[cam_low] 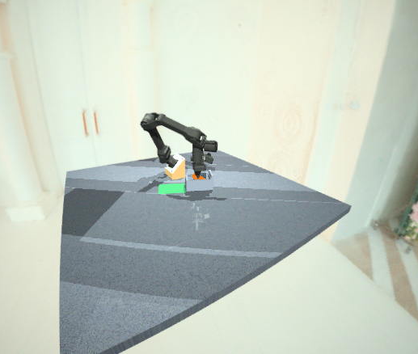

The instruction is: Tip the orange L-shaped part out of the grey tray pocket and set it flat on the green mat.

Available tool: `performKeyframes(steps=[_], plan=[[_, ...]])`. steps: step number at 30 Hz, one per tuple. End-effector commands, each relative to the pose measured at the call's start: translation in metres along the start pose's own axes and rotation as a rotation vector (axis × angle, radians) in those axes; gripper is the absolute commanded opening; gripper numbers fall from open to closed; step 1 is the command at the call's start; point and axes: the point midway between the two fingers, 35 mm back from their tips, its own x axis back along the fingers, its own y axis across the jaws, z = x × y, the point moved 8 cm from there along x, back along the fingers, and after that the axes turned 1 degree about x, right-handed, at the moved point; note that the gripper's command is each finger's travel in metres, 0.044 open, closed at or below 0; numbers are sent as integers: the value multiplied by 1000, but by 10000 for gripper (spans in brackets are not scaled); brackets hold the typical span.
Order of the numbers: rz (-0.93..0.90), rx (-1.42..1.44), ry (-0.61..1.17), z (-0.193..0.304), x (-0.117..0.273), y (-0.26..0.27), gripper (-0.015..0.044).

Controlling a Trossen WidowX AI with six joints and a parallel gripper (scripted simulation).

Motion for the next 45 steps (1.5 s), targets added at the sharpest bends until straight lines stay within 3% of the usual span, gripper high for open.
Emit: performKeyframes(steps=[1,45], plan=[[-1,-2,1,0,2,0,0],[-1,4,4,-1,71,1,0]])
